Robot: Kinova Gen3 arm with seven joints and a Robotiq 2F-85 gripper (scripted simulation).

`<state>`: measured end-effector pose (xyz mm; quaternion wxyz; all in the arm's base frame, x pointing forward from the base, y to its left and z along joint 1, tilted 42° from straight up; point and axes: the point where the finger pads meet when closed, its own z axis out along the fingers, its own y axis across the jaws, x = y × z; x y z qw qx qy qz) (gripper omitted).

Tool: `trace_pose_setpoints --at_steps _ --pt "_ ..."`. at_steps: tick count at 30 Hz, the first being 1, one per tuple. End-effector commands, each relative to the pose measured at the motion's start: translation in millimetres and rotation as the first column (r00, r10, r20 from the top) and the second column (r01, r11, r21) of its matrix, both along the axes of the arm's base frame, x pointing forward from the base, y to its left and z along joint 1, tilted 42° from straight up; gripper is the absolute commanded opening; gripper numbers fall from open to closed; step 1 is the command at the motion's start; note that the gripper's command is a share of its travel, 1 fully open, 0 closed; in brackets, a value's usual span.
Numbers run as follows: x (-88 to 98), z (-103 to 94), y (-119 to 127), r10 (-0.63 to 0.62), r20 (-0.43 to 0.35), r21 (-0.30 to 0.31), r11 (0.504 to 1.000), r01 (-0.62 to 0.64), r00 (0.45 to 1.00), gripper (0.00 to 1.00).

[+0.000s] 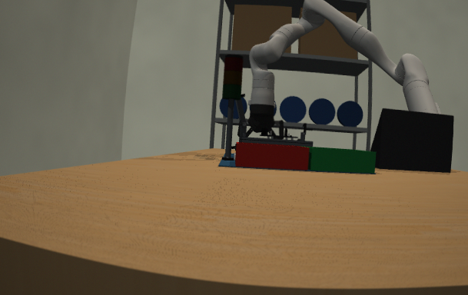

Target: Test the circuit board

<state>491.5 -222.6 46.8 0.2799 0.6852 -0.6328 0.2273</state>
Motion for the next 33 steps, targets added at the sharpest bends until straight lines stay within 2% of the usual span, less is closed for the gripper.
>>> trace_pose_setpoints --at_steps 1,11,12,25,26,33 --pt "0.7 0.5 0.7 0.001 0.001 0.000 1.000 -0.001 1.000 0.93" --pt "0.7 0.5 0.7 0.001 0.001 0.000 1.000 -0.001 1.000 0.93" --pt "0.7 0.5 0.7 0.001 0.001 0.000 1.000 -0.001 1.000 0.87" --pt "0.7 0.5 0.7 0.001 0.001 0.000 1.000 -0.001 1.000 0.87" --pt "0.7 0.5 0.7 0.001 0.001 0.000 1.000 -0.001 1.000 0.83" --pt "0.7 0.5 0.7 0.001 0.001 0.000 1.000 -0.001 1.000 0.83"
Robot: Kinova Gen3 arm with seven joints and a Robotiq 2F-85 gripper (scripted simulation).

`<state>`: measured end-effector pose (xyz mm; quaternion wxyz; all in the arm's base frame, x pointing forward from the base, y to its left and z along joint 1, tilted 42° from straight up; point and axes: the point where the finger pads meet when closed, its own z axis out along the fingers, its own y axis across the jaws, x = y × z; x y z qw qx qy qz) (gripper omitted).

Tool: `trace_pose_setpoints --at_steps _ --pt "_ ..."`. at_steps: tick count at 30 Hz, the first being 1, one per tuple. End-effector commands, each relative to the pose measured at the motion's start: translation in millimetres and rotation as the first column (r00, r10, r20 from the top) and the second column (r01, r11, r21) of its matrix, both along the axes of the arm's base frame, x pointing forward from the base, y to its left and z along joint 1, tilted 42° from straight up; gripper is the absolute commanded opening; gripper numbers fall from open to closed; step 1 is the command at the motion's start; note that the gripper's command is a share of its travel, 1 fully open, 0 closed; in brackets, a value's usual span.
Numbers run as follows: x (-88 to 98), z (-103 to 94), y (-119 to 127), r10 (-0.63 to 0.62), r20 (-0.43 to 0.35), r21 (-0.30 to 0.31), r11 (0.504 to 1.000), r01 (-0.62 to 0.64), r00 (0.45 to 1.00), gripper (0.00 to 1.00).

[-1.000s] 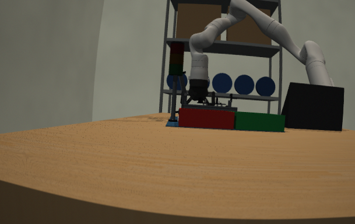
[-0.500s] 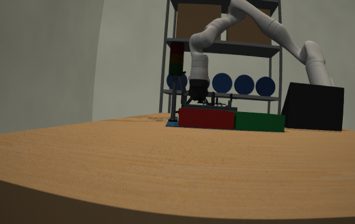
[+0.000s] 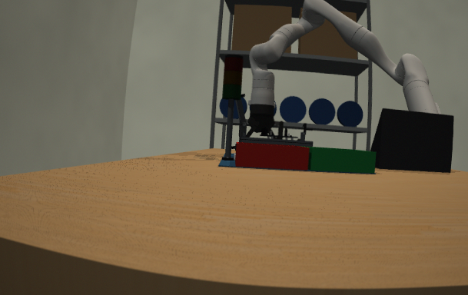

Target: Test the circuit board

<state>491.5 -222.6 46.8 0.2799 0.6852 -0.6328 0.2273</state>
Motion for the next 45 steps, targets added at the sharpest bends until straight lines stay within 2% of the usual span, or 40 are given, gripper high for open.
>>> trace_pose_setpoints --at_steps 1,6,7,18,19,45 --pt "0.7 0.5 0.8 0.001 0.001 0.000 1.000 -0.001 1.000 0.83" --pt "0.7 0.5 0.8 0.001 0.001 0.000 1.000 -0.001 1.000 0.83" --pt "0.7 0.5 0.8 0.001 0.001 0.000 1.000 -0.001 1.000 0.80" --pt "0.7 0.5 0.8 0.001 0.001 0.000 1.000 -0.001 1.000 0.80" --pt "0.7 0.5 0.8 0.001 0.001 0.000 1.000 -0.001 1.000 0.77" --pt "0.7 0.5 0.8 0.001 0.001 0.000 1.000 -0.001 1.000 0.77"
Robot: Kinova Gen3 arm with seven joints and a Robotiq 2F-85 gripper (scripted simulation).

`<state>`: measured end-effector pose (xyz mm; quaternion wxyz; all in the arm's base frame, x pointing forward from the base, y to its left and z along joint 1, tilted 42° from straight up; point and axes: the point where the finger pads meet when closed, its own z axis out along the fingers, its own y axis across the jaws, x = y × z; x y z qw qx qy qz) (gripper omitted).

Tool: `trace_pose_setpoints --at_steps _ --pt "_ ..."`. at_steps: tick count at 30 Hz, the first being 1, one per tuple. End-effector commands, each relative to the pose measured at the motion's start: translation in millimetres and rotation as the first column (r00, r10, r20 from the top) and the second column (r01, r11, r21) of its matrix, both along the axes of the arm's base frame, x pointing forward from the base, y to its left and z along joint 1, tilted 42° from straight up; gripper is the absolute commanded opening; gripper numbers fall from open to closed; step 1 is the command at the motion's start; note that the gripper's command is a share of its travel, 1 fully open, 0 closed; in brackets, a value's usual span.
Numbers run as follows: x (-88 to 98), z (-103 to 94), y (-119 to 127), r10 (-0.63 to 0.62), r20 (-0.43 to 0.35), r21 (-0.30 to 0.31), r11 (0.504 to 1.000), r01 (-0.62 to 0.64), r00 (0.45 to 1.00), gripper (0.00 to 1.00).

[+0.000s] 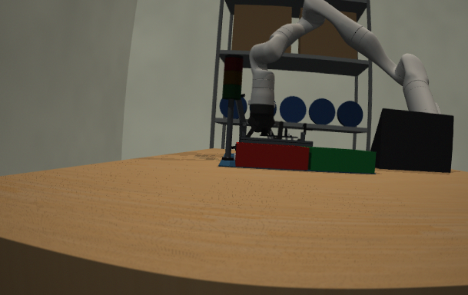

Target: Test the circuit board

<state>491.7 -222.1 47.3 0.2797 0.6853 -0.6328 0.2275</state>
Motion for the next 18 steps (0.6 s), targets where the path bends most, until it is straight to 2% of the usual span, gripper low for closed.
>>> trace_pose_setpoints --at_steps 1,18 --pt "0.6 0.0 0.3 0.001 0.001 0.000 1.000 -0.001 1.000 0.77" --pt "0.8 2.4 2.4 0.001 0.001 0.000 1.000 -0.001 1.000 0.77"
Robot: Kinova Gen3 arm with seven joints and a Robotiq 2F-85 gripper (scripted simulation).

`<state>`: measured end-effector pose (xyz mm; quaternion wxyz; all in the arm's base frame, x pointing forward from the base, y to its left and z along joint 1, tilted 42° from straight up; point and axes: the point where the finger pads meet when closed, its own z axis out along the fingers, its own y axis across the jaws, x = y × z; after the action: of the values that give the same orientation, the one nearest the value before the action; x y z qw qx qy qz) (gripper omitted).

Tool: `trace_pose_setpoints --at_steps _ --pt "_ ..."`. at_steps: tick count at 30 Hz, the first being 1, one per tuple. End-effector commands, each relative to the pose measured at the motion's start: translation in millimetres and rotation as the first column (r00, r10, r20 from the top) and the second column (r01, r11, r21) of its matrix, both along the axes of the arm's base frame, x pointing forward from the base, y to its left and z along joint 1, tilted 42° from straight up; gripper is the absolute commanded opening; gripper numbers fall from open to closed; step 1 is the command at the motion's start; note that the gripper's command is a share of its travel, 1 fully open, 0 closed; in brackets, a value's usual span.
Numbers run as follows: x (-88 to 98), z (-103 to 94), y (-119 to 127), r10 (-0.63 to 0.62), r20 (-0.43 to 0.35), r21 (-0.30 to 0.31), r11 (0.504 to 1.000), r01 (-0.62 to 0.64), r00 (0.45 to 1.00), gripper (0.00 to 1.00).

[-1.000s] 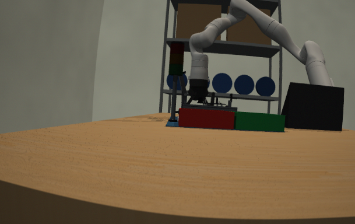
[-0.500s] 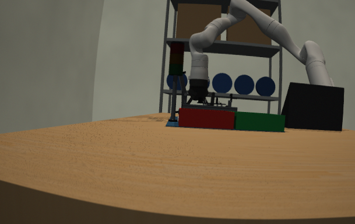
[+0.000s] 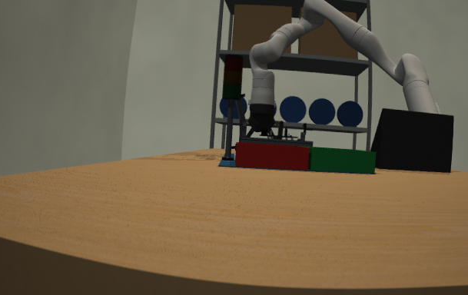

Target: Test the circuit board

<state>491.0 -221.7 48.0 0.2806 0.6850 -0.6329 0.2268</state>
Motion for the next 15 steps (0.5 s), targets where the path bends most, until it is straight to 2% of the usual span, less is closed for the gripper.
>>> trace_pose_setpoints --at_steps 1,15 --pt "1.4 2.5 2.6 0.003 0.003 0.001 1.000 -0.003 1.000 0.77" --pt "2.1 15.1 14.0 0.003 0.003 0.001 1.000 -0.003 1.000 0.77"
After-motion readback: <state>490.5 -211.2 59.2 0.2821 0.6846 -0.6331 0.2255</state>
